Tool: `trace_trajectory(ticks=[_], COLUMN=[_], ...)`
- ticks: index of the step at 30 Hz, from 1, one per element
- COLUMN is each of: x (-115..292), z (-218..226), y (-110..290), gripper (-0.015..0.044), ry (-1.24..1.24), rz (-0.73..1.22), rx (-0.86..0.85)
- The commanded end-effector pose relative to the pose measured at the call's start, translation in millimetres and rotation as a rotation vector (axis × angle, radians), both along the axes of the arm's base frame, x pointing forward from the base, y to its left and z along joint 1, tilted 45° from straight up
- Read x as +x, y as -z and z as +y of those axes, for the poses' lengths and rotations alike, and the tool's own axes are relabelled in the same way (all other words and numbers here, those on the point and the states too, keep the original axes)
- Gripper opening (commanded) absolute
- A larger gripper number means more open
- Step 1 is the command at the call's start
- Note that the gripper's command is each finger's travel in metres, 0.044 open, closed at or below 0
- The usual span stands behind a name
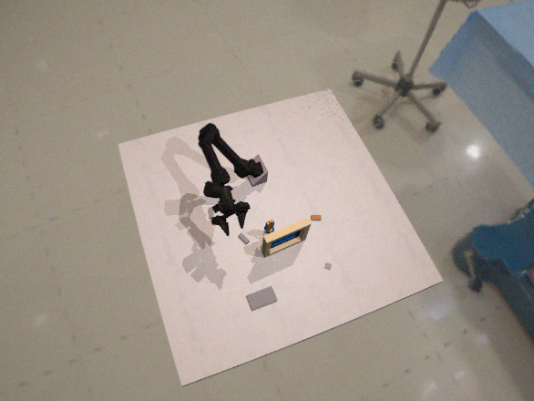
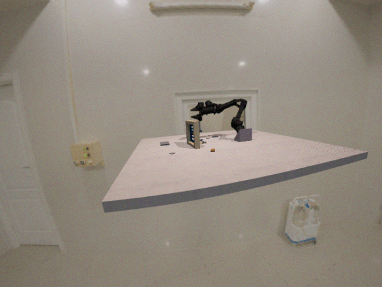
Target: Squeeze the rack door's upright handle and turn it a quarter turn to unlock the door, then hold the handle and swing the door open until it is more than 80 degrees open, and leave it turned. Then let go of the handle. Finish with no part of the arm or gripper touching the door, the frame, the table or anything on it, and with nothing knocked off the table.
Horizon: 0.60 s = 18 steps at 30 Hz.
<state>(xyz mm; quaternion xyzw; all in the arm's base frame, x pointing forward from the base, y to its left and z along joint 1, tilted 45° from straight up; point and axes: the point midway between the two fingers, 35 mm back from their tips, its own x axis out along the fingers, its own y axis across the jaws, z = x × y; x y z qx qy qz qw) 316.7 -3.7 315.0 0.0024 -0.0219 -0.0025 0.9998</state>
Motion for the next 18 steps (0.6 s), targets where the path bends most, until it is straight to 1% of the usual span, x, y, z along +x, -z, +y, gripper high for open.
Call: trace_trajectory(ticks=[1,4,5,18], x=[0.6,8.8,12.1,37.7], z=[0.3,4.1,5.8,33.1], y=[0.6,9.2,13.0,63.7], gripper=[0.0374,0.0295,0.0287,0.0287], ry=[0.0,0.005,0.007,0.067], rz=[0.005,0.076,0.106,0.491], rx=[0.002,0.024,0.033,0.073])
